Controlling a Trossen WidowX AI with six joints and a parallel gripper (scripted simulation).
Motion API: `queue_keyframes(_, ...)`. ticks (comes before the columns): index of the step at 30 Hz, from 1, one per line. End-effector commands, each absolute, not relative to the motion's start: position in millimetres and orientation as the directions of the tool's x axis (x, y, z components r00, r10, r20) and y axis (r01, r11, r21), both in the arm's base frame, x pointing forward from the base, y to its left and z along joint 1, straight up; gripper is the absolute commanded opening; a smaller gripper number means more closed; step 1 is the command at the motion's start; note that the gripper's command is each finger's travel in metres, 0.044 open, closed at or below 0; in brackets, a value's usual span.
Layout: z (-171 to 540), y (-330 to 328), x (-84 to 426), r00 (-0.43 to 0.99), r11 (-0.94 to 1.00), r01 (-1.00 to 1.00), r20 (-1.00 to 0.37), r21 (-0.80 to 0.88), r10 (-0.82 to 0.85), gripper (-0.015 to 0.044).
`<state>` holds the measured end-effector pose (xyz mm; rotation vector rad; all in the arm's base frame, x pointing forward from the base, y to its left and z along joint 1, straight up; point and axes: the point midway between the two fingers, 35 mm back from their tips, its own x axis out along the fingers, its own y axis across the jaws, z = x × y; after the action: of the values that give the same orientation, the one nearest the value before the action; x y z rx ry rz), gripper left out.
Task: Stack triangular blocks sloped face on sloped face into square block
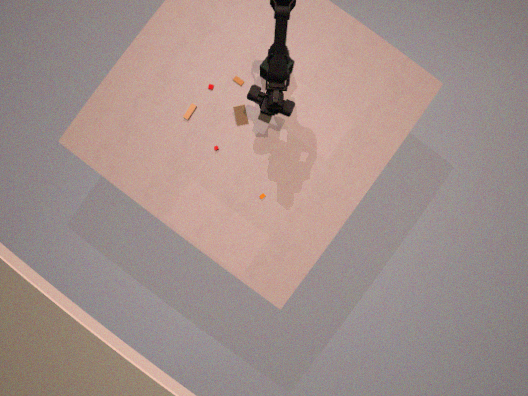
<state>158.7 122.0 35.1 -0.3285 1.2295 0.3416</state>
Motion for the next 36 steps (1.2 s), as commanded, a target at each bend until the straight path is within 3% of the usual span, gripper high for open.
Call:
queue_keyframes(1,39,126,162,0.251,0.87,-0.484,-0.967,-0.089,0.041,0.0)
queue_keyframes(17,40,131,167,0.05,0.708,-0.694,-0.99,-0.13,-0.132,0.0)
queue_keyframes(36,36,137,175,-0.171,0.502,-0.865,-0.934,-0.01,-0.314,0.0)
